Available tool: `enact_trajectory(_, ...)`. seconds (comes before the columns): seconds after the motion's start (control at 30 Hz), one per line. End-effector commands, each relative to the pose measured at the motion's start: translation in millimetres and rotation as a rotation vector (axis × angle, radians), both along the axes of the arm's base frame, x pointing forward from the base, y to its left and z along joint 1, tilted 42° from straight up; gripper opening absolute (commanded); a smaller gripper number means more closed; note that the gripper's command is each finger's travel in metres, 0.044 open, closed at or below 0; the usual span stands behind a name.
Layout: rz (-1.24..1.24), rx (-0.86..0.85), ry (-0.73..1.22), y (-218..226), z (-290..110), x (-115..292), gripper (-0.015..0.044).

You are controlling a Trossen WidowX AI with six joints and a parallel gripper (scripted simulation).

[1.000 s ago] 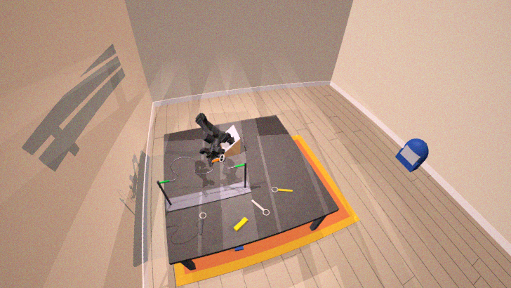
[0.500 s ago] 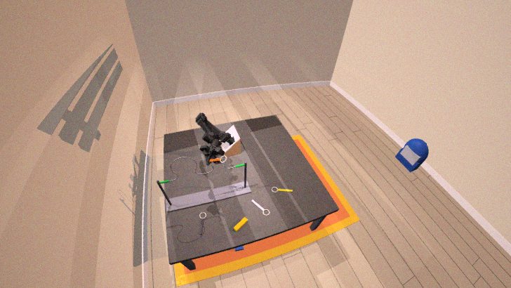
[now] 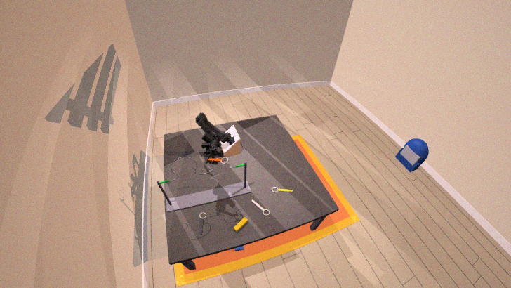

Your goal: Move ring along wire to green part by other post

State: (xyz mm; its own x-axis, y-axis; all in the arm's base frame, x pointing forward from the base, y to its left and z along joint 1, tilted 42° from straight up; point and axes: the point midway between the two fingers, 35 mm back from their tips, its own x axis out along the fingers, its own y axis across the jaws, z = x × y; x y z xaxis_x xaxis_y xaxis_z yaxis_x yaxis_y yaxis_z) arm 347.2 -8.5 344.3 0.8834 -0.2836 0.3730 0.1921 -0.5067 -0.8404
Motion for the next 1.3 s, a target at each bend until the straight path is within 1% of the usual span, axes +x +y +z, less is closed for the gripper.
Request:
enact_trajectory(0.0, 0.000, -0.081, -0.006, 3, 3, 0, -0.0150)
enact_trajectory(0.5, -0.013, -0.365, -0.032, 12, 15, -1, -0.0150)
enact_trajectory(0.67, -0.016, -0.421, -0.037, 13, 16, -1, -0.0150)
enact_trajectory(0.97, -0.017, -0.431, -0.039, 6, 13, -1, -0.0150)
enact_trajectory(1.27, -0.013, -0.325, -0.031, -10, 1, 1, -0.0150)
